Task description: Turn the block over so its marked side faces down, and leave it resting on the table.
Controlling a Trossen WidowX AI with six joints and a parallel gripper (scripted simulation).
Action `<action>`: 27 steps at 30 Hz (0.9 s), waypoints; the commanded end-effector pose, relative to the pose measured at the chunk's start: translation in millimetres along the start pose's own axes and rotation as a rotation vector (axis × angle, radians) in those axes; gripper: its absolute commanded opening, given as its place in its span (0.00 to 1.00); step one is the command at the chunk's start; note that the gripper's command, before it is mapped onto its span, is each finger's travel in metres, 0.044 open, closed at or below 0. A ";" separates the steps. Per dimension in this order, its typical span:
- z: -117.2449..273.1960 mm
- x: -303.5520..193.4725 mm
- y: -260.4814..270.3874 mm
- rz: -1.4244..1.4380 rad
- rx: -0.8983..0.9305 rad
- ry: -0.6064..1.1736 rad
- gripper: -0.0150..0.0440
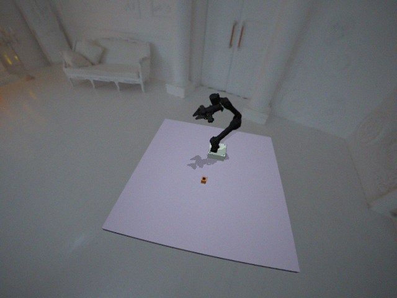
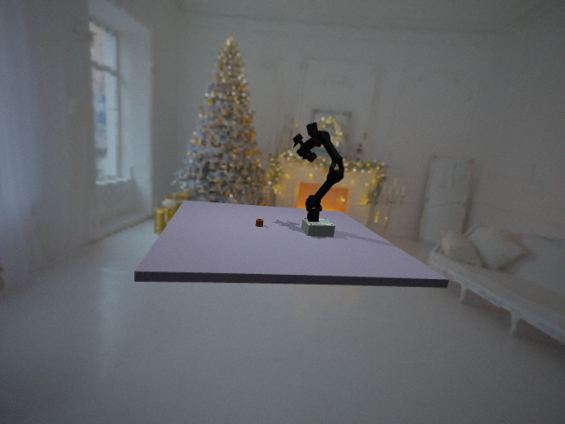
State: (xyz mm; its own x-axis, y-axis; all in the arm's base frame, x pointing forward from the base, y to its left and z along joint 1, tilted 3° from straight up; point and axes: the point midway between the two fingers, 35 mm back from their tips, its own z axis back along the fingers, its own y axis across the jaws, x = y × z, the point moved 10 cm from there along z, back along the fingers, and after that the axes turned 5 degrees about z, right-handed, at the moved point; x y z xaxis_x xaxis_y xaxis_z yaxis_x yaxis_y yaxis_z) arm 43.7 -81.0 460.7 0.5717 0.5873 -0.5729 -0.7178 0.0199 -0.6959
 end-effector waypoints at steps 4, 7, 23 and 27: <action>-86.0 40.7 -26.7 -0.332 0.137 -0.304 1.00; -108.5 62.2 -33.9 -0.425 0.212 -0.376 1.00; -176.3 241.0 -41.7 -0.765 0.793 -0.510 1.00; -177.9 292.3 -28.5 -0.841 0.957 -0.424 1.00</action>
State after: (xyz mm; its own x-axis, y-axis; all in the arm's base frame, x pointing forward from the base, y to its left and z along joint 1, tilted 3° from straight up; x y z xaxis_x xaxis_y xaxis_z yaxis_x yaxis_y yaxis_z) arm 280.5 -83.6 277.6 0.8619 0.4498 0.2343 -0.4015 0.8874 -0.2266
